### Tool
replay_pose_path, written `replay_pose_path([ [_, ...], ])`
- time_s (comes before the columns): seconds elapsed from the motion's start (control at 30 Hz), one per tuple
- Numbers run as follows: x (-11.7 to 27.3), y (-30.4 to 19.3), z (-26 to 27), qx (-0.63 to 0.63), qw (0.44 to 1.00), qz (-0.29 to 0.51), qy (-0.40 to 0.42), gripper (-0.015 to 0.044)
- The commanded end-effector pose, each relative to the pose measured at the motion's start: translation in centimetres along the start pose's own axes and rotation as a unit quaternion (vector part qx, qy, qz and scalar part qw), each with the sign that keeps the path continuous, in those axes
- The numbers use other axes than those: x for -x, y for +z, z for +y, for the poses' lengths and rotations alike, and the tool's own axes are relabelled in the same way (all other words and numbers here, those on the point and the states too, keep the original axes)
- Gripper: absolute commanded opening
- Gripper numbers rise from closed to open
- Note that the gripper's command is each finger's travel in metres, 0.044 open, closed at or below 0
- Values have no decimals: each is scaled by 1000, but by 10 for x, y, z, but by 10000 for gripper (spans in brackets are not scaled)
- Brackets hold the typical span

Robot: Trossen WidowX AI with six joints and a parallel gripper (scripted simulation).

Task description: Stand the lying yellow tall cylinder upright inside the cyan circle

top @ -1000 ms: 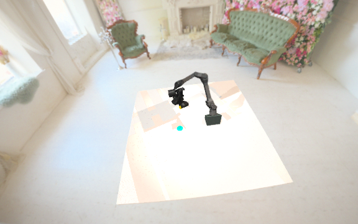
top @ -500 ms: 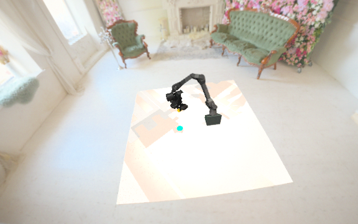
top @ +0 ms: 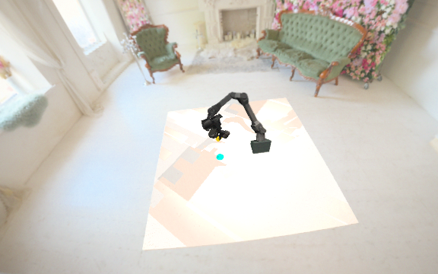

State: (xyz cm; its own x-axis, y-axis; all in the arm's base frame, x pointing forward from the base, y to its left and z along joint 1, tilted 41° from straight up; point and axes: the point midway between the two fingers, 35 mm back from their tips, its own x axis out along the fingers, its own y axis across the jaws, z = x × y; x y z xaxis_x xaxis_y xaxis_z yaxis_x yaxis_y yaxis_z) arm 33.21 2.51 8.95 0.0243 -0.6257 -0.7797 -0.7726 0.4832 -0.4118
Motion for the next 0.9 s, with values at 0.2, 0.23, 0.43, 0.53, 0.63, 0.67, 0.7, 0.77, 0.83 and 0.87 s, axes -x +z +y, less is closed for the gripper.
replay_pose_path([
  [0.2, 0, 25, 14, 58, 998, 4, 2, 105],
  [0.23, 0, 27, 16, 65, 998, 5, 2, 105],
  [0.43, -1, 43, 27, 102, 995, 9, 1, 105],
  [0.53, -1, 50, 32, 120, 993, 12, 1, 105],
  [0.63, -2, 54, 36, 130, 991, 13, 0, 105],
  [0.67, -2, 55, 36, 132, 991, 13, 0, 105],
  [0.7, -2, 55, 37, 132, 991, 13, 0, 105],
  [0.77, -2, 55, 37, 132, 991, 12, 2, 105],
  [0.83, -4, 55, 37, 132, 991, 8, 8, 105],
  [0.87, -4, 55, 38, 131, 991, 6, 12, 105],
])
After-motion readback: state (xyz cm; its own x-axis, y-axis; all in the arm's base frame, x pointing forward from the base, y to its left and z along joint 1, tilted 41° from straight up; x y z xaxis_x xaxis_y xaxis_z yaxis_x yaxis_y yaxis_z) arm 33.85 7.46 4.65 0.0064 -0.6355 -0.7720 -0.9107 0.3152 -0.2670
